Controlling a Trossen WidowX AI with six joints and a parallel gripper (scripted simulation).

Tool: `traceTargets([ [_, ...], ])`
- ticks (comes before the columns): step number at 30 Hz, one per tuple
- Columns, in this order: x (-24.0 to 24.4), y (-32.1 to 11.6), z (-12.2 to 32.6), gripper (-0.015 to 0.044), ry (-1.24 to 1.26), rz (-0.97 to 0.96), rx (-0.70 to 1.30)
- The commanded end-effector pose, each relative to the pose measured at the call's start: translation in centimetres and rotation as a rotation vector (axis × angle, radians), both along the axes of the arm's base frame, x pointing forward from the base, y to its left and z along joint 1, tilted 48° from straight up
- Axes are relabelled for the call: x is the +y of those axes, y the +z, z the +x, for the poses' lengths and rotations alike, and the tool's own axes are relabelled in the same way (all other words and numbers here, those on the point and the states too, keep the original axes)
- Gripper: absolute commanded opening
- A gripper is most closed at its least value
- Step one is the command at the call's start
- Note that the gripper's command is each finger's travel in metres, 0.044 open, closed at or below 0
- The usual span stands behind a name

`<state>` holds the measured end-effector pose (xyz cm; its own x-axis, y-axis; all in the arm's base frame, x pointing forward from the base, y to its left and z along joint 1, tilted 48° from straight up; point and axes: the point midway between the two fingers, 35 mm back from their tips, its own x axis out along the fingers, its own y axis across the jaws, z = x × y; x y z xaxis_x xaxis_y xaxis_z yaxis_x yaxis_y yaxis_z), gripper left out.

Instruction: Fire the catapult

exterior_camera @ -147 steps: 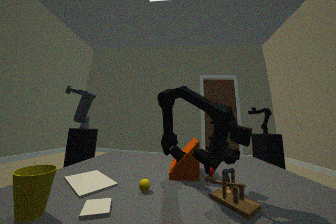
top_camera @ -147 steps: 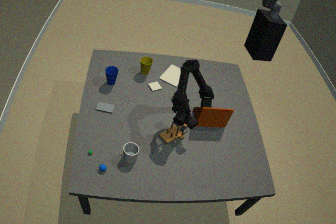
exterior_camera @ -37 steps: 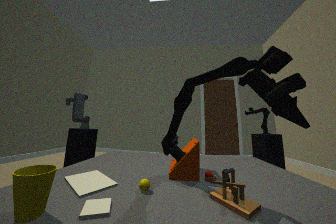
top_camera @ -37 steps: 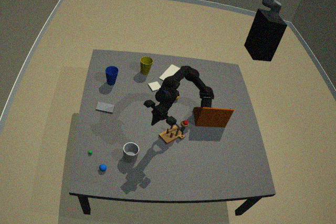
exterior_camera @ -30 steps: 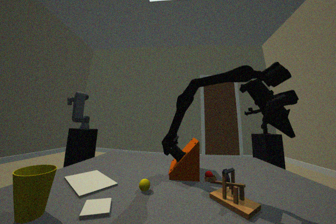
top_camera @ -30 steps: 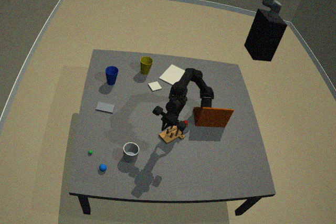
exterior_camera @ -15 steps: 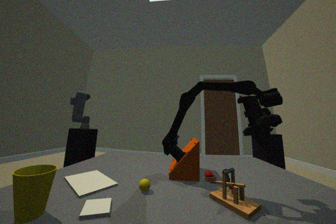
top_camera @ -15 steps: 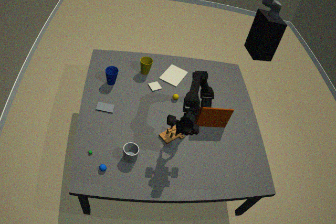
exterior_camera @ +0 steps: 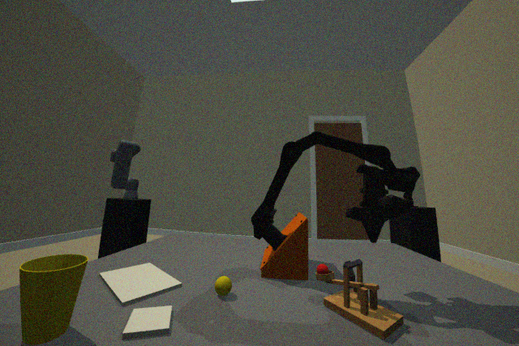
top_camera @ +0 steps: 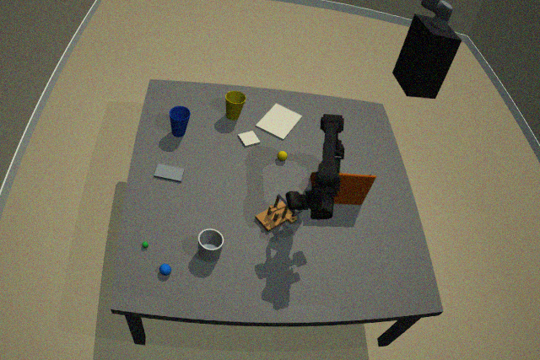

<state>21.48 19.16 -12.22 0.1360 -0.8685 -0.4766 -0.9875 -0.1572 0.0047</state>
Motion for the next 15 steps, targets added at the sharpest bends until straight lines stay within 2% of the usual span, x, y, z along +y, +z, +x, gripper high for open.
traceTargets([
  [1, -1.6, 0.8, -1.9, 0.0000, 0.062, -0.115, 0.086],
  [12, -4.9, 3.6, -5.8, 0.0000, 0.194, -0.393, 0.279],
  [15, -5.1, 3.8, -6.1, 0.0000, 0.201, -0.410, 0.290],
])
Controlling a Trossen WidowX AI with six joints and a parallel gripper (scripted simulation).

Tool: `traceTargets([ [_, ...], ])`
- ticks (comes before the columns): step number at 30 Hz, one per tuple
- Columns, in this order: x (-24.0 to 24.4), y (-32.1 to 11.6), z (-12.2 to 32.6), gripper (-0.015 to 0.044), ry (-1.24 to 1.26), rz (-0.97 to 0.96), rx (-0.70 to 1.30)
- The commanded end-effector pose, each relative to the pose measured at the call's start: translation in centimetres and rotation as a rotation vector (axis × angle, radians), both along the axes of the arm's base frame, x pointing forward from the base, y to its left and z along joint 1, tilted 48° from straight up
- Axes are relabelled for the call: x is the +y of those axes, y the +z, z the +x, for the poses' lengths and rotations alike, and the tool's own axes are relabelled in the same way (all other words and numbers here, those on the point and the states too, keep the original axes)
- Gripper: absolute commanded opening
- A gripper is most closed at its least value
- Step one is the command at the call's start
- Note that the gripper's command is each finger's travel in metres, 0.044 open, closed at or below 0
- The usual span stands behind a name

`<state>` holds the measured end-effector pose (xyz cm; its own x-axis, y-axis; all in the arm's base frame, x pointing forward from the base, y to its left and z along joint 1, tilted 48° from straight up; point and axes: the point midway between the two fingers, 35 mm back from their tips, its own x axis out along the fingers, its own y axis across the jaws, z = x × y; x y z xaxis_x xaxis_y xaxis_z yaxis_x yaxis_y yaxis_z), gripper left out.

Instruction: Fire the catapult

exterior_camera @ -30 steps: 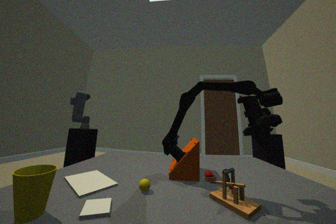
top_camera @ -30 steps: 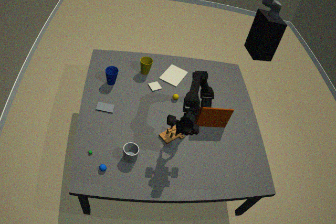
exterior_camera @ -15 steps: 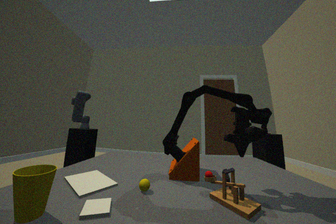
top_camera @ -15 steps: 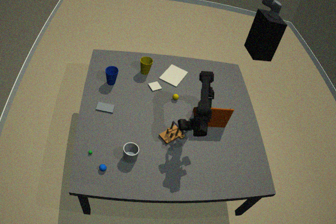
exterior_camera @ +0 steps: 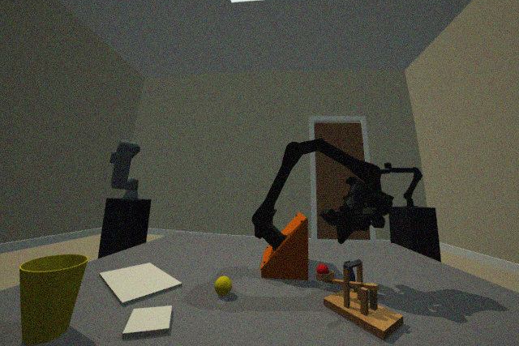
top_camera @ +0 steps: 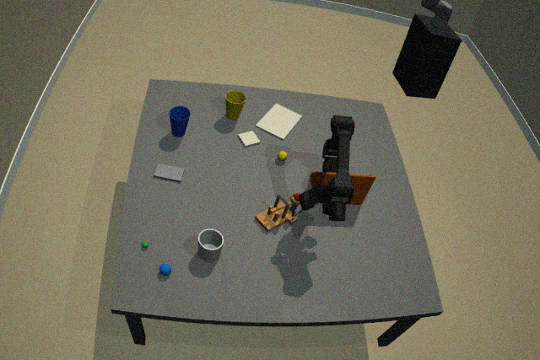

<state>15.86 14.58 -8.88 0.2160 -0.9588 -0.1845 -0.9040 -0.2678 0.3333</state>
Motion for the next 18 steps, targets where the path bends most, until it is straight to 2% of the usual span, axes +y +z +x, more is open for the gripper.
traceTargets([
  [1, -0.4, 0.5, -0.9, 0.0000, 0.022, -0.047, 0.031],
  [18, -1.6, -1.1, -1.2, 0.0000, 0.022, -0.064, 0.037],
])
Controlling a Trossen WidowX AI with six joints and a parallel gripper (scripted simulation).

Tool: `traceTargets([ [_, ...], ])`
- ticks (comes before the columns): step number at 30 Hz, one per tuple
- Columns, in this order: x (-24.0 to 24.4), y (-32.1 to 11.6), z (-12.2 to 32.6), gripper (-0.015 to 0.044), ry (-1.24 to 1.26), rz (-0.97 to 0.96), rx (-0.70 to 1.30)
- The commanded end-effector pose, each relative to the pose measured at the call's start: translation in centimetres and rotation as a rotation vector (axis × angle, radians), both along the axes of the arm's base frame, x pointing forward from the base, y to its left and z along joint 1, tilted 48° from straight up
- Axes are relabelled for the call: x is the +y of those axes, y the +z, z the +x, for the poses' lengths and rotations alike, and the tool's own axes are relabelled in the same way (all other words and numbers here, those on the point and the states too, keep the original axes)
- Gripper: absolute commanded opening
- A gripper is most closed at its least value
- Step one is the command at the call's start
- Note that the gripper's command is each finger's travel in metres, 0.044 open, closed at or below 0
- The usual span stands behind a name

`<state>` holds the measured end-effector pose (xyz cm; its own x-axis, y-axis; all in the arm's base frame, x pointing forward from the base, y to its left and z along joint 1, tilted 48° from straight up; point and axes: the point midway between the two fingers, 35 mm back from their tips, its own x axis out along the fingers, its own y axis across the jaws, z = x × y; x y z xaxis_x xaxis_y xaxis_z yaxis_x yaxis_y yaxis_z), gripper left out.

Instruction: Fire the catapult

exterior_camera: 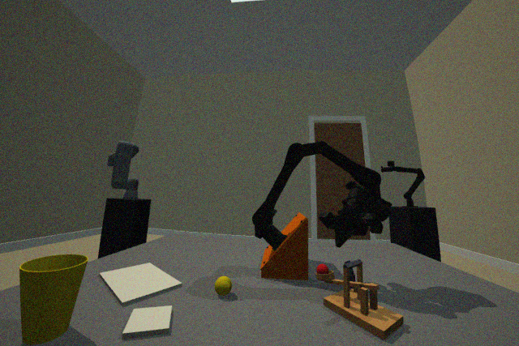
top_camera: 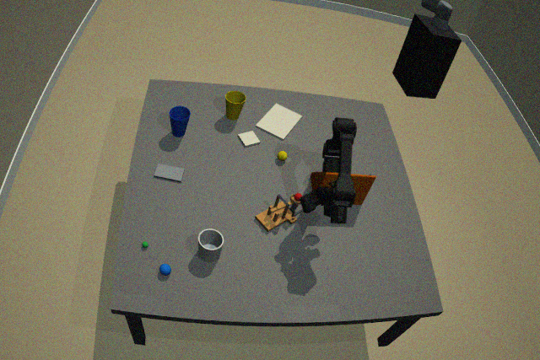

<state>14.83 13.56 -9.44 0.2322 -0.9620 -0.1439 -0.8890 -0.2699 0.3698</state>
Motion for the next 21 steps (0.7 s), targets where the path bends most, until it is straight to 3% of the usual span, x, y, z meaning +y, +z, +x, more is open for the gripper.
traceTargets([
  [1, -0.7, -0.7, -0.2, 0.0000, 0.001, -0.018, 0.011],
  [21, -3.0, -3.1, -0.5, 0.0000, 0.001, -0.046, 0.021],
])
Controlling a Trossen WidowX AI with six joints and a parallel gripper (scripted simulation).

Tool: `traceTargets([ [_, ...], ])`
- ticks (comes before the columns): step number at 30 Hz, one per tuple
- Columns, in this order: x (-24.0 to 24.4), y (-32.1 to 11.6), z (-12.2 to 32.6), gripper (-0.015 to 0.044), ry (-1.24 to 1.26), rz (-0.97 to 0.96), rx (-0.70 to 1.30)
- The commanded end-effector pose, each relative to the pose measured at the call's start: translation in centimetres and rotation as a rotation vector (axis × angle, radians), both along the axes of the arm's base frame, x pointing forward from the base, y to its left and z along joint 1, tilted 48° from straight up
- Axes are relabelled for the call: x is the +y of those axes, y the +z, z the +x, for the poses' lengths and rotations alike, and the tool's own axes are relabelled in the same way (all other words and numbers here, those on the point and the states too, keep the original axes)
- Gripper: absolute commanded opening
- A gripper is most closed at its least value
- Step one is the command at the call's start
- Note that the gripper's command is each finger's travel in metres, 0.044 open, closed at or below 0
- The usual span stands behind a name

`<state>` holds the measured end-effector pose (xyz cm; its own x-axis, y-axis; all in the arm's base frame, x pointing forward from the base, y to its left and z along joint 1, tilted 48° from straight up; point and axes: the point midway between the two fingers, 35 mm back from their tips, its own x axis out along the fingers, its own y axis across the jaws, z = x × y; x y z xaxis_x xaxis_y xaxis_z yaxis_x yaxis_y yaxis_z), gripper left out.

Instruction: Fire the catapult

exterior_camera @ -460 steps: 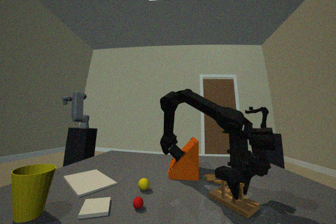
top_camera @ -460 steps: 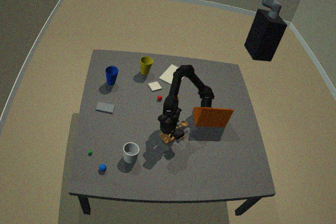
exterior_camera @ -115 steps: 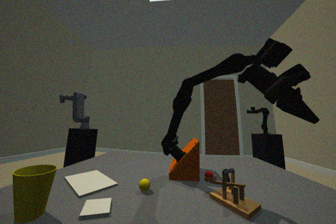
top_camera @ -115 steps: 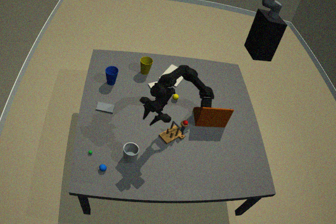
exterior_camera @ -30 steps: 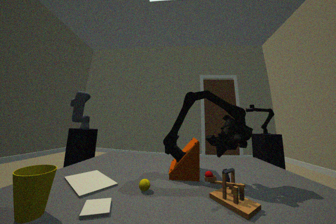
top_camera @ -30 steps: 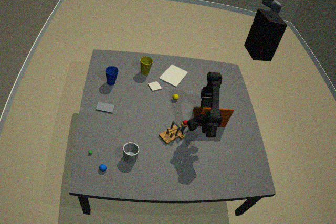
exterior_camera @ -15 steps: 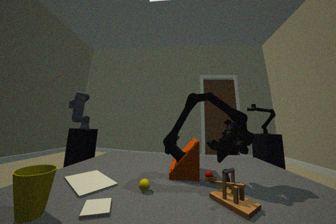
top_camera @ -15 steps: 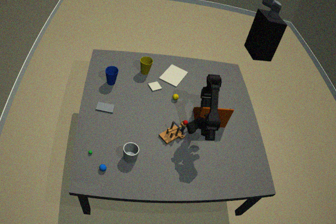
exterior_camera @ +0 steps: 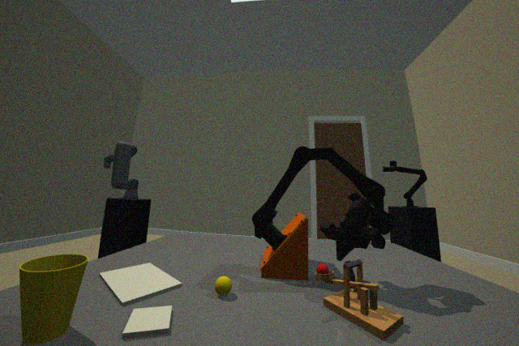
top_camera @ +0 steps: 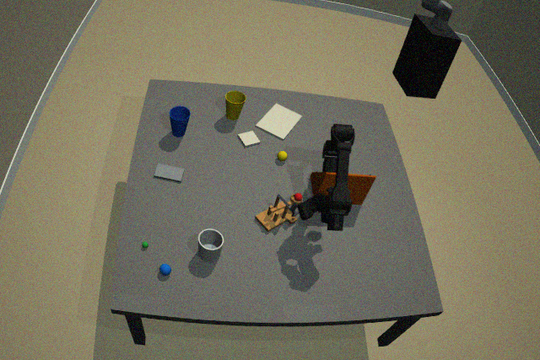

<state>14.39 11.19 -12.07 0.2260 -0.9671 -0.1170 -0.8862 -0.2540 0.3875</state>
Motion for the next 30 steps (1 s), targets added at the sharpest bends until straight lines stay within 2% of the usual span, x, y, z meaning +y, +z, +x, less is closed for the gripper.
traceTargets([
  [1, -0.8, -0.6, -0.1, 0.0000, 0.005, -0.017, 0.011],
  [30, -4.4, -3.6, -1.0, 0.0000, 0.005, -0.057, 0.027],
])
